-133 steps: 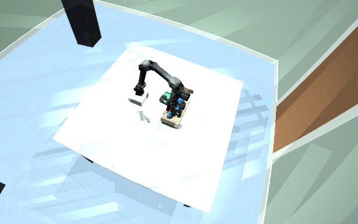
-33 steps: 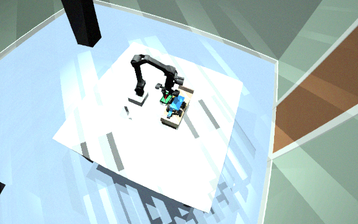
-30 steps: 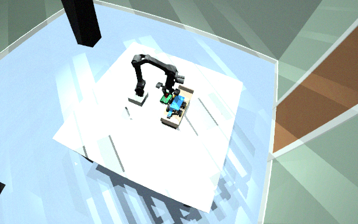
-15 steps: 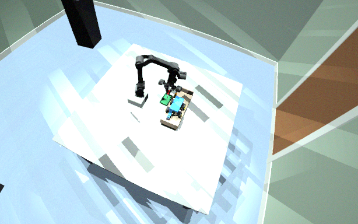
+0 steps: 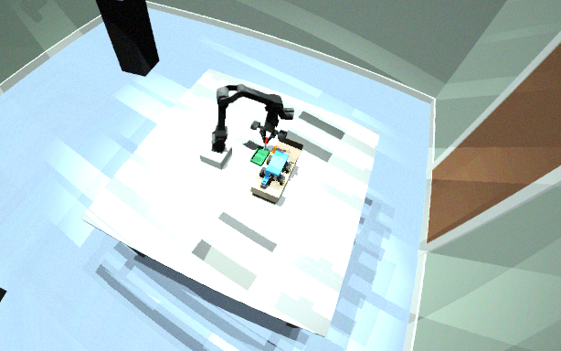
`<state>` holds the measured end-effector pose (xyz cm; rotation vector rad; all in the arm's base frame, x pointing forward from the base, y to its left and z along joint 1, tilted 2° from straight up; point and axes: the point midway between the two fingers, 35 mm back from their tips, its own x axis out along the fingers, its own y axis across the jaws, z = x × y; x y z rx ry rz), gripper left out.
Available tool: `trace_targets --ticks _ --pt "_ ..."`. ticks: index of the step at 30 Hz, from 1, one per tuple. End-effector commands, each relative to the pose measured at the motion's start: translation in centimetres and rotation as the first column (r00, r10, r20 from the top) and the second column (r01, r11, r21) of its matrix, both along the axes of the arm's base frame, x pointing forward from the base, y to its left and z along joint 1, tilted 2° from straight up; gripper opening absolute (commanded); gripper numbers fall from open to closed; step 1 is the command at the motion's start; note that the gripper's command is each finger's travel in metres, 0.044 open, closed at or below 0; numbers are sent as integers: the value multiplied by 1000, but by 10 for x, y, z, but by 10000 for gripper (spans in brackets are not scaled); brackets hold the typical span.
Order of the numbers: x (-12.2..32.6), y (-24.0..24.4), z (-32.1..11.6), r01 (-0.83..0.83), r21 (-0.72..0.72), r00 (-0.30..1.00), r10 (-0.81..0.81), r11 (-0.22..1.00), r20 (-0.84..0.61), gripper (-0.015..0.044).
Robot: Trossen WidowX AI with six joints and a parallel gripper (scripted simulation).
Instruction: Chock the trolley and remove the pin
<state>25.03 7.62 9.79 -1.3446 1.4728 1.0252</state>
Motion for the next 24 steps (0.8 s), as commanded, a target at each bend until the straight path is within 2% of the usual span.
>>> trace_targets --ticks 1,12,24 --pt "0 0 -1 -80 24 997 81 996 -18 0" --pt "-1 -2 -1 -393 110 915 400 913 -57 0" --pt "-1 -5 -1 -678 204 711 700 706 -60 0"
